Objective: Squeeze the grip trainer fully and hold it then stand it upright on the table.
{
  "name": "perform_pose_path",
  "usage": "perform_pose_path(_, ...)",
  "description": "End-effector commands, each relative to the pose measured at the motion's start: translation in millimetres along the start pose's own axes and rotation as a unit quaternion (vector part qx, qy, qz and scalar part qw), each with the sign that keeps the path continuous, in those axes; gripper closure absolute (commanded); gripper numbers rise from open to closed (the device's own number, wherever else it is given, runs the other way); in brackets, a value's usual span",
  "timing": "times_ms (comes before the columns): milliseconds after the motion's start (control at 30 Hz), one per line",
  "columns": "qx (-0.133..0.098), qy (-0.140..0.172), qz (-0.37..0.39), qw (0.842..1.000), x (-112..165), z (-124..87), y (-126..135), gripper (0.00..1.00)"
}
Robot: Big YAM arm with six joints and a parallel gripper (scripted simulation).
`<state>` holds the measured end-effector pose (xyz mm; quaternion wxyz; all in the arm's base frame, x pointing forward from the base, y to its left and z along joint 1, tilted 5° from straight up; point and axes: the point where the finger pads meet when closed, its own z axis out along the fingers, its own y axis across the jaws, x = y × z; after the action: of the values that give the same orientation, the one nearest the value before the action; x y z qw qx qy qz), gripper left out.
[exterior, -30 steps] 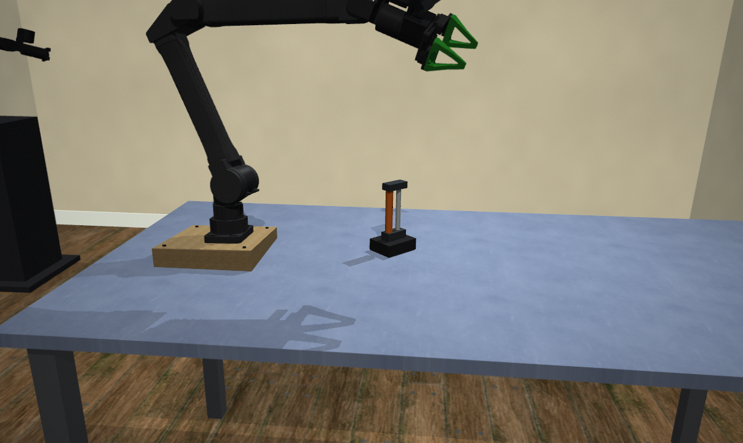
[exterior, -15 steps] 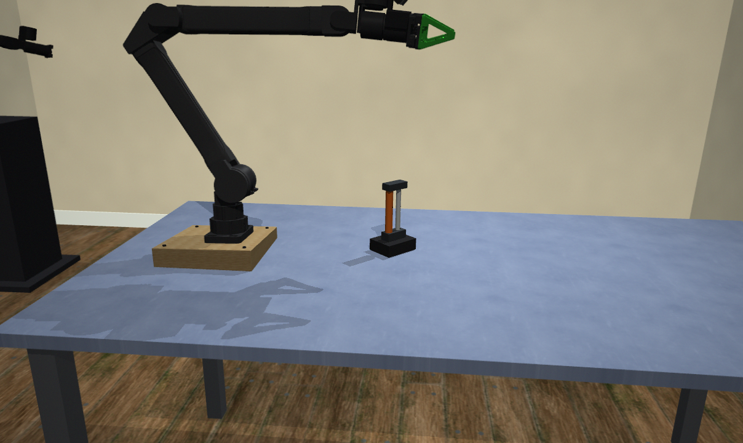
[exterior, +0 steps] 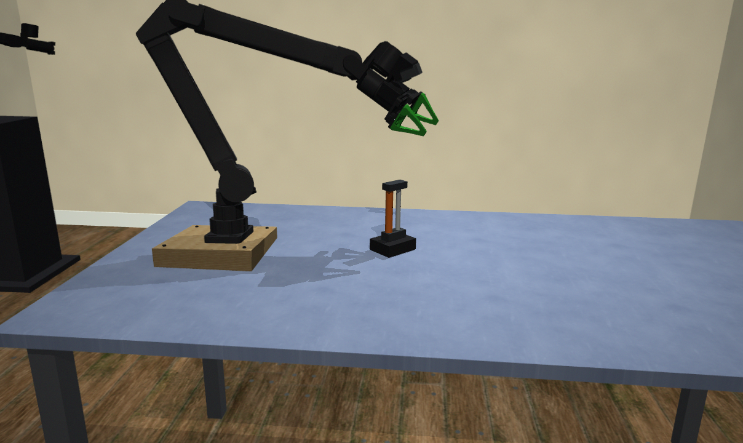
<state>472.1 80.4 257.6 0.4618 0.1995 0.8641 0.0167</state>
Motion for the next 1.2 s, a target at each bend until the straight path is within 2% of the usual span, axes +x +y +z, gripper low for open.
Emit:
perform_pose_path(0, 0.024, 0.033, 0.060, 0.997, 30, 1, -1, 0.00)
perform_pose_path(67, 0.024, 0.033, 0.060, 0.997, 30, 1, -1, 0.00)
perform_pose_path(133, 0.071, 0.056, 0.074, 0.993, 70, -2, -11, 0.00)
perform_pose_path(167, 0.071, 0.056, 0.074, 0.993, 70, -2, -11, 0.00)
perform_pose_path(200, 0.093, 0.062, 0.078, 0.991, 87, -5, -16, 0.00)
perform_pose_path(233, 0.093, 0.062, 0.078, 0.991, 87, -5, -16, 0.00)
perform_pose_path(267, 0.113, 0.066, 0.081, 0.988, 102, -8, -21, 0.00)
perform_pose_path(300, 0.113, 0.066, 0.081, 0.988, 102, -8, -21, 0.00)
perform_pose_path(333, 0.131, 0.068, 0.082, 0.986, 115, -11, -26, 0.00)
perform_pose_path(367, 0.131, 0.068, 0.082, 0.986, 115, -11, -26, 0.00)
perform_pose_path(433, 0.162, 0.067, 0.082, 0.981, 136, -18, -36, 0.00)
perform_pose_path(467, 0.162, 0.067, 0.082, 0.981, 136, -18, -36, 0.00)
perform_pose_path(533, 0.186, 0.062, 0.081, 0.977, 151, -24, -45, 0.00)
perform_pose_path(633, 0.186, 0.062, 0.081, 0.977, 151, -24, -45, 0.00)
perform_pose_path(667, 0.177, 0.047, 0.098, 0.978, 134, -28, -27, 0.00)
perform_pose_path(700, 0.203, 0.056, 0.078, 0.974, 162, -29, -51, 0.00)
perform_pose_path(867, 0.224, 0.045, 0.074, 0.971, 174, -36, -60, 0.00)
perform_pose_path(1000, 0.224, 0.035, 0.092, 0.970, 161, -37, -58, 0.00)
perform_pose_path(1167, 0.217, 0.034, 0.093, 0.971, 161, -39, -55, 0.00)
